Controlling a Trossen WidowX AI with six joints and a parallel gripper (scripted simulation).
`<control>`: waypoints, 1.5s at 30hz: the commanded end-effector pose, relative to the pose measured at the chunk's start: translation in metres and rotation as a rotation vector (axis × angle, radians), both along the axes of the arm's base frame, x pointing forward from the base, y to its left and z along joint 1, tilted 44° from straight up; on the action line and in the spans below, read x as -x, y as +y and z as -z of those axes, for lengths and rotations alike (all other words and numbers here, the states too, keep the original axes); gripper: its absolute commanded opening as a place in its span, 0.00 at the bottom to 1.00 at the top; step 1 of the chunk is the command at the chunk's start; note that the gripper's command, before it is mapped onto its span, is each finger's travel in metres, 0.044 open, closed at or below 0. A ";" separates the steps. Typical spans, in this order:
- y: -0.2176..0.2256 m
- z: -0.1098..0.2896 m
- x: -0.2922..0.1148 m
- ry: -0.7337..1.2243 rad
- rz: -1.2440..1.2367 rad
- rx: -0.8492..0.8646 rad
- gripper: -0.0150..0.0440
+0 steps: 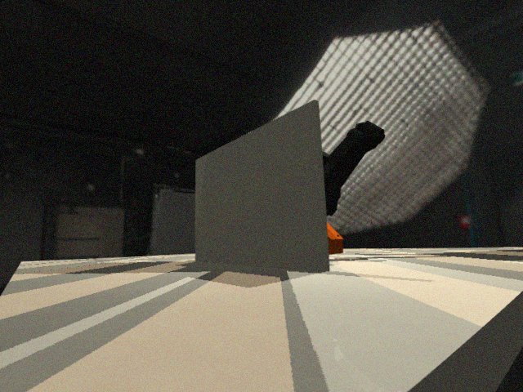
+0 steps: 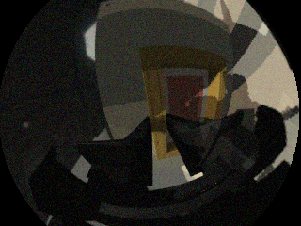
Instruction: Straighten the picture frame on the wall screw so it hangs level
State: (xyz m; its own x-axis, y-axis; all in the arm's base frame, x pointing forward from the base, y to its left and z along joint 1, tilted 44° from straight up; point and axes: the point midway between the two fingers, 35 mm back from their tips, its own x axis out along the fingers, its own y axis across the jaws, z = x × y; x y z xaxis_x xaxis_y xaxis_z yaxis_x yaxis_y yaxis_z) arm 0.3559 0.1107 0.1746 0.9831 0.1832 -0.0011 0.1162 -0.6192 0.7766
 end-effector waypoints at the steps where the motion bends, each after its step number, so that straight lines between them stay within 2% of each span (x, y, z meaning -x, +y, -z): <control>1: 0.000 0.000 0.000 0.007 -0.001 -0.038 0.25; 17: 0.000 0.001 0.000 0.022 -0.001 -0.122 0.25; 27: 0.000 0.000 0.000 0.017 0.001 -0.092 0.69; 32: 0.000 -0.002 0.005 0.016 0.001 -0.085 0.69; 38: -0.005 -0.008 0.053 0.005 0.003 -0.023 0.69; 45: -0.015 0.003 0.098 -0.006 0.005 0.044 0.69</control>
